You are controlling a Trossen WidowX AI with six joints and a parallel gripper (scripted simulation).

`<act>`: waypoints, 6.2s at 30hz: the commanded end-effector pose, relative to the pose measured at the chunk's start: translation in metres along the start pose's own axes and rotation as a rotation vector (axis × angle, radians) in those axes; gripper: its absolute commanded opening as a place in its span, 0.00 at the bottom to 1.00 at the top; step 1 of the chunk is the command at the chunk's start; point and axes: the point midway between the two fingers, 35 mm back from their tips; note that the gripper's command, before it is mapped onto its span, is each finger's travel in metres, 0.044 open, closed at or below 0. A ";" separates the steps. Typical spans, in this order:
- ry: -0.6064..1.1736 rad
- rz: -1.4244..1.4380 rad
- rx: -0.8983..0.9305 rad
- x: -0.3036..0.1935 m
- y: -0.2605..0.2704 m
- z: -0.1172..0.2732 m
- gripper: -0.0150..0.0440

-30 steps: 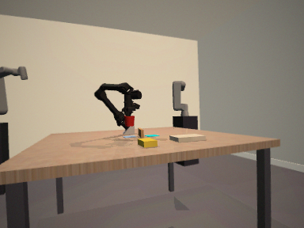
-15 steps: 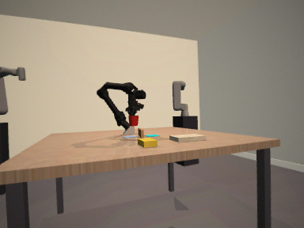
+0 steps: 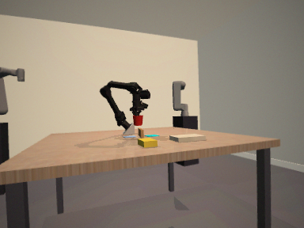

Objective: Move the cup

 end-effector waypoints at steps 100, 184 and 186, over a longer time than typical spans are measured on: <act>-0.008 -0.007 -0.001 0.096 -0.018 -0.067 0.25; -0.003 0.000 -0.002 0.095 -0.018 -0.022 0.92; -0.003 -0.001 -0.002 0.095 -0.018 -0.019 1.00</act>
Point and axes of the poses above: the point midway between the two fingers, 35 mm back from their tips, its own z axis back along the fingers, its own y axis across the jaws, x = y × z, and after that the axes turned 1 degree about z, right-handed
